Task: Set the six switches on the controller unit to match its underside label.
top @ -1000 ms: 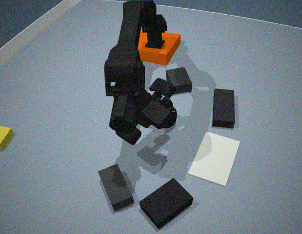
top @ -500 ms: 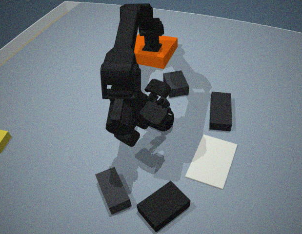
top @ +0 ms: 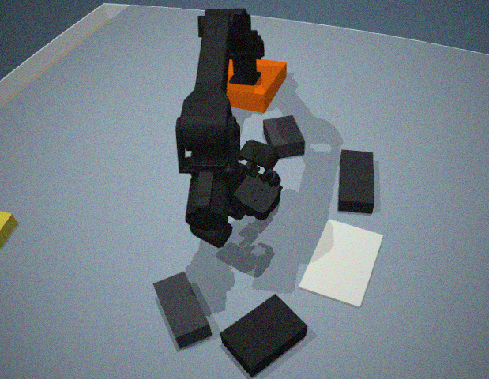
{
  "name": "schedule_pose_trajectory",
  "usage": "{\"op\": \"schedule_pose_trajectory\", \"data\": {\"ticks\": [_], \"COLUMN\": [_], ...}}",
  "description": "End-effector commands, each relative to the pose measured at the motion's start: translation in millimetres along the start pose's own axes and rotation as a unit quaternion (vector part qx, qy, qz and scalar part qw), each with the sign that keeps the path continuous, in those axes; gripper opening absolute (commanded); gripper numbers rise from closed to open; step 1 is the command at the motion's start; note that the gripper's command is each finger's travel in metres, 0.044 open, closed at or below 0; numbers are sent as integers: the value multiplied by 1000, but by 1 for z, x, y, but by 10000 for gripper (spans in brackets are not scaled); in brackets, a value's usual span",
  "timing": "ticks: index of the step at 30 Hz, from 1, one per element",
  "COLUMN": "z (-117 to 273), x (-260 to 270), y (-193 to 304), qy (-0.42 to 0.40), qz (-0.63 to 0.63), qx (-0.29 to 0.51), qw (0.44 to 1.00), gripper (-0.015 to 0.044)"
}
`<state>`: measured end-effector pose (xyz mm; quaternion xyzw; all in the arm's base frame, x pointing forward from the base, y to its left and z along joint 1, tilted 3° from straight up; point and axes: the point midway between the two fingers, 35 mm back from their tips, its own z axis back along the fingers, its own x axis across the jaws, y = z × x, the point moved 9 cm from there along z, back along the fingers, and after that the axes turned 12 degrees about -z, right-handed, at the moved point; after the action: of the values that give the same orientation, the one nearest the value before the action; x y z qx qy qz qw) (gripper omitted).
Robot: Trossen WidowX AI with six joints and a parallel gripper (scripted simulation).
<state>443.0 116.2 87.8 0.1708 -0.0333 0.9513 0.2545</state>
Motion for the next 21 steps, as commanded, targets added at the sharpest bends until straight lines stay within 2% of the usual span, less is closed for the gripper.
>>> {"op": "schedule_pose_trajectory", "data": {"ticks": [1, 21], "z": [-10, -25], "x": [0, 3], "y": [-2, -5], "qy": [7, 25], "qz": [9, 24], "qx": [15, 35], "qw": [1000, 999], "gripper": [0, 0]}}
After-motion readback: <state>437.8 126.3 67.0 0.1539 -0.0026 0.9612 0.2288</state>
